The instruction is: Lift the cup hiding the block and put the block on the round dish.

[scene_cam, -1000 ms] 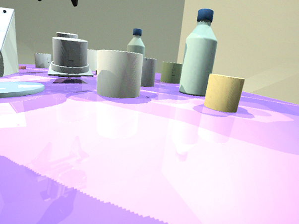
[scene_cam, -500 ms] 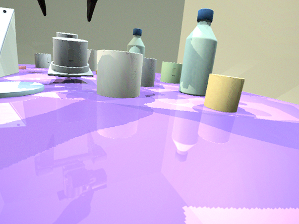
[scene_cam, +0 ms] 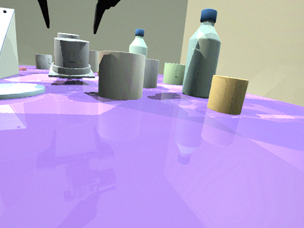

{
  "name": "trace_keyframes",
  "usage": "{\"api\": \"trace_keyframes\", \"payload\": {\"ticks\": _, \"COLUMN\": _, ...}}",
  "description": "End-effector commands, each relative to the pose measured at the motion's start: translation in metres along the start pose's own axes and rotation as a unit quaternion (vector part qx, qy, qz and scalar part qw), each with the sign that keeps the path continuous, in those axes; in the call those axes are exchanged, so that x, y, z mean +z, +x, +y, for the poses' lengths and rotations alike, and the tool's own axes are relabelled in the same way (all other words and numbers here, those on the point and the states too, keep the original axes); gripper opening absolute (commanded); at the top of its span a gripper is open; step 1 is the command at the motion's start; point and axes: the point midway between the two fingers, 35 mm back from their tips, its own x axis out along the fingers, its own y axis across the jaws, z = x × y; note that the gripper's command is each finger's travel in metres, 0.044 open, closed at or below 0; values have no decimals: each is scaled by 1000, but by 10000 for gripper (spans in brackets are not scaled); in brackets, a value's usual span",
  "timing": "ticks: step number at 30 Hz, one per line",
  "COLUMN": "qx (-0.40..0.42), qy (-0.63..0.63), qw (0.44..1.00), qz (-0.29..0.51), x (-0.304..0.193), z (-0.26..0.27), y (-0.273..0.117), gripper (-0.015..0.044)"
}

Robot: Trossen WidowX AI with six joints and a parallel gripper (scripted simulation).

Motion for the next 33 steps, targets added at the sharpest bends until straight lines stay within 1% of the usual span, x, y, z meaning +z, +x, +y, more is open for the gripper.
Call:
{"api": "trace_keyframes", "payload": {"ticks": 1, "qx": -2, "qy": -5, "qw": 1000, "qz": 1, "x": -2, "z": -1, "y": 5, "gripper": 440}}
{"api": "trace_keyframes", "payload": {"ticks": 33, "qx": -2, "qy": -5, "qw": 1000, "qz": 0, "x": -1, "z": -1, "y": 57, "gripper": 440}}
